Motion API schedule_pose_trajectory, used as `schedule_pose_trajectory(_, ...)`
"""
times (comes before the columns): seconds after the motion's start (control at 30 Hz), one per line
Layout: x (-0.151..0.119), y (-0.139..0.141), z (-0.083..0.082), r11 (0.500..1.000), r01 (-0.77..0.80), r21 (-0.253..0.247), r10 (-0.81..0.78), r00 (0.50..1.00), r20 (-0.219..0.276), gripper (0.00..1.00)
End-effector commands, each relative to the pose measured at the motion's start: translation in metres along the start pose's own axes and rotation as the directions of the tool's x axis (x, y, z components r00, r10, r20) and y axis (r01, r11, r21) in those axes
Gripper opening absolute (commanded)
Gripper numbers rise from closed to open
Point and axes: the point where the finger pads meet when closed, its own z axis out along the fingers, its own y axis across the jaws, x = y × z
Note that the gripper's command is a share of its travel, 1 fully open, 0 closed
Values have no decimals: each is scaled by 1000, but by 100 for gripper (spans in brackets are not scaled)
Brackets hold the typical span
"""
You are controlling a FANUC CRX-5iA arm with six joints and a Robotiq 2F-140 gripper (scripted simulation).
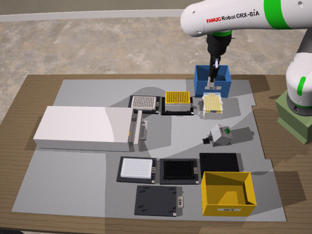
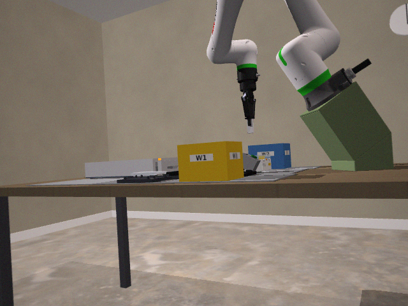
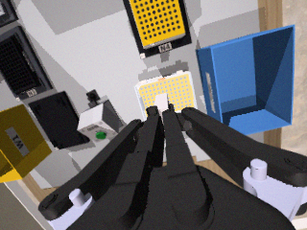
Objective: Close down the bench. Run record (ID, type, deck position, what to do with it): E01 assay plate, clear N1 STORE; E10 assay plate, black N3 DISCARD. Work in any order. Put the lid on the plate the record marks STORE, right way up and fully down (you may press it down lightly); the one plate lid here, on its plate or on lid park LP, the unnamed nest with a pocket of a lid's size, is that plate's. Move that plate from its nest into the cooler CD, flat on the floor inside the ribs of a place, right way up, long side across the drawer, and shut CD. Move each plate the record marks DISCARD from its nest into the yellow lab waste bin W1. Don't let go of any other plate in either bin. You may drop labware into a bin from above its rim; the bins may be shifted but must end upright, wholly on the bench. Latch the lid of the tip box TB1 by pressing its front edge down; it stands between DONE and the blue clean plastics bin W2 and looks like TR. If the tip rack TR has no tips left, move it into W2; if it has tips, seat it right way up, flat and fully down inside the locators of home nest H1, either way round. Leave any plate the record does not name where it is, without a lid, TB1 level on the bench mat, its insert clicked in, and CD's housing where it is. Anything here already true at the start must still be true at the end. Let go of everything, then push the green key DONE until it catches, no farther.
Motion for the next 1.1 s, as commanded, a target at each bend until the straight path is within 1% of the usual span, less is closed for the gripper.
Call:
schedule_pose_trajectory(0.0,0,0,-6,1000,0,0,0,1000,0,0)
schedule_pose_trajectory(0.1,0,0,-11,1000,0,0,0,1000,0,0)
schedule_pose_trajectory(1.07,0,0,-11,1000,0,0,0,1000,0,0)
